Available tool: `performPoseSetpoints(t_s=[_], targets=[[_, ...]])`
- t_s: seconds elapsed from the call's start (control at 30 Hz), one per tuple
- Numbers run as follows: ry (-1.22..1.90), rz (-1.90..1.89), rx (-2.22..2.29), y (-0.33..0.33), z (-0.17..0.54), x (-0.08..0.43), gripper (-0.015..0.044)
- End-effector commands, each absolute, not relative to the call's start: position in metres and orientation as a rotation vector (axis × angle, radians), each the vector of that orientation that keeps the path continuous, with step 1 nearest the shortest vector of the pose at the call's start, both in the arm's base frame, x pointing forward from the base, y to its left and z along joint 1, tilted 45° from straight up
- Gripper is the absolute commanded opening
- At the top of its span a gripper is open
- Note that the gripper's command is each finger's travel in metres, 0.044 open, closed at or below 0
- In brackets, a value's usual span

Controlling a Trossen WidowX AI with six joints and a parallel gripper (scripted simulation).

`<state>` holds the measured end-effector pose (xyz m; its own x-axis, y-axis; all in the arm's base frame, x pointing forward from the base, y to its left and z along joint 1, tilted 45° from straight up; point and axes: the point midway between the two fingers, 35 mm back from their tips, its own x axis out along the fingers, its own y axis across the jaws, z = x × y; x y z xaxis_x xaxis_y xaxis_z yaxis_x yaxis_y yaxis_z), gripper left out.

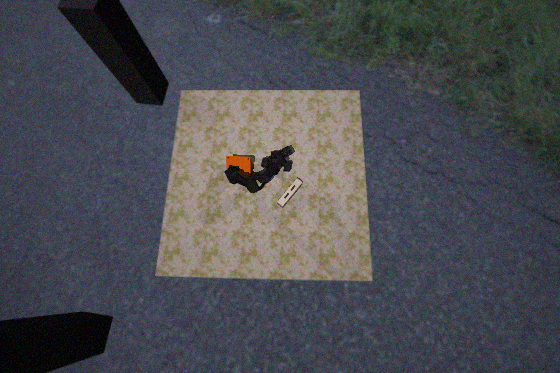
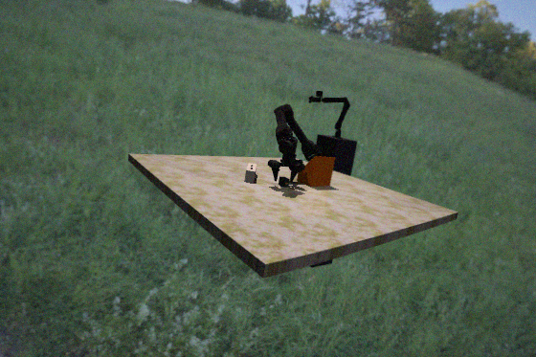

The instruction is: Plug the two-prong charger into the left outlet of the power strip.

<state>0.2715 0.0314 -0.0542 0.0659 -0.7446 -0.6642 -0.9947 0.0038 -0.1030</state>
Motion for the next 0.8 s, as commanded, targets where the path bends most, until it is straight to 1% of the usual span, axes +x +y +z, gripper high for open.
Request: performPoseSetpoints(t_s=[0.0, 0.33, 0.7, 0.77], targets=[[1.743, 0.585, -1.804, 0.0239, -0.0594, 0.2684, 0.0440], [1.744, 0.584, -1.804, 0.0187, -0.0640, 0.2684, 0.0440], [1.737, 0.582, -1.794, 0.0214, -0.0632, 0.2707, 0.0151], [1.737, 0.582, -1.794, 0.0214, -0.0632, 0.2707, 0.0138]])
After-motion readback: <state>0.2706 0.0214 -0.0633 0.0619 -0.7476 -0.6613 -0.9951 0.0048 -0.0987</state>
